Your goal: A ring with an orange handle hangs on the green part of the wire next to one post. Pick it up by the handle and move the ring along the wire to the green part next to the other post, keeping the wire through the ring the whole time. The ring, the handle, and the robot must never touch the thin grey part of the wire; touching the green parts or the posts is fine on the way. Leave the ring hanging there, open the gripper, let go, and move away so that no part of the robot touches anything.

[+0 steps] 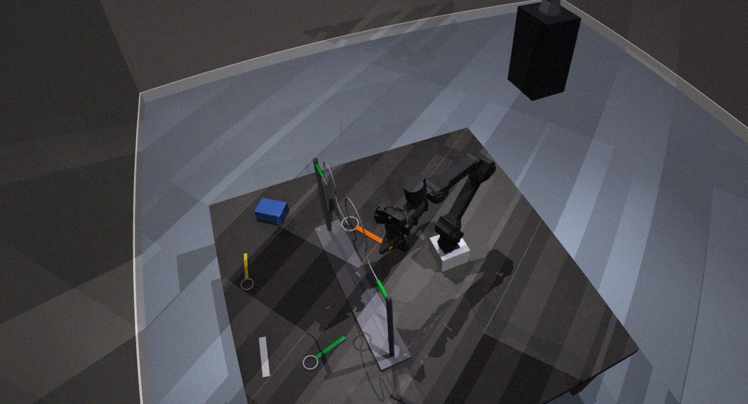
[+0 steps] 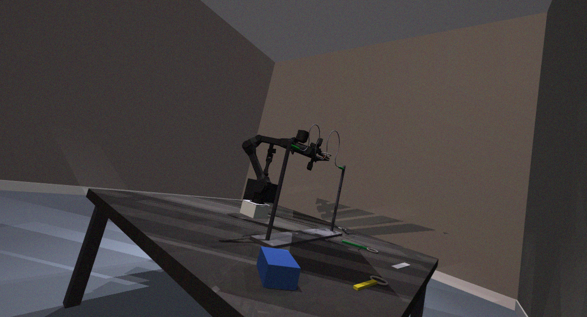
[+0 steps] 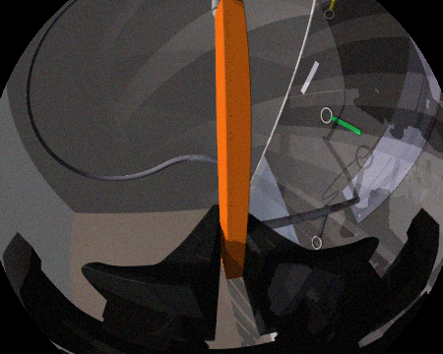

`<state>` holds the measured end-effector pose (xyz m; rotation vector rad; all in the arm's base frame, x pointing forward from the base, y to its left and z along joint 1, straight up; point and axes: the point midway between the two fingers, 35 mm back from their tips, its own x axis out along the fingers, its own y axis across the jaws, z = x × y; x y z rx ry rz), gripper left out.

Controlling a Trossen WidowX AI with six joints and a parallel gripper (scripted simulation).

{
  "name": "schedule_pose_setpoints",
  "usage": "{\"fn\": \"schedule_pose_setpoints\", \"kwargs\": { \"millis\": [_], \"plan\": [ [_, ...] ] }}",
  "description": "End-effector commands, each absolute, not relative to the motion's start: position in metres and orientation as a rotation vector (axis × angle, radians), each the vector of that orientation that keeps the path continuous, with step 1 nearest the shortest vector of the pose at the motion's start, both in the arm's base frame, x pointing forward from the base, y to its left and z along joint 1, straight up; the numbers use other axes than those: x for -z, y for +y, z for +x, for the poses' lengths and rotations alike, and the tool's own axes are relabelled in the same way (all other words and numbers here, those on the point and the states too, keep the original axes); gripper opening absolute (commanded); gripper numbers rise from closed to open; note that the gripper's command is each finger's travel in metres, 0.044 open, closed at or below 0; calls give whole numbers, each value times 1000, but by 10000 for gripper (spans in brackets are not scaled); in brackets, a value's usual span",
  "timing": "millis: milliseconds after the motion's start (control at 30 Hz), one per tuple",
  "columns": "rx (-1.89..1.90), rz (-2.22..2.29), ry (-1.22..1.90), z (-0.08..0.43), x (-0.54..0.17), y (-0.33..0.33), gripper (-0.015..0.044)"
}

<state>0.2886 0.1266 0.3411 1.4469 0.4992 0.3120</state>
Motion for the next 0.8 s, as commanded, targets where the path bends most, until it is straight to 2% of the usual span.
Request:
{"fn": "schedule_pose_setpoints", "kwargs": {
  "millis": [0,767],
  "plan": [
    [-340,1509,487,288,-355,127,-150],
    [-412,1749,465,288,-394,120,-150]
  ]
}}
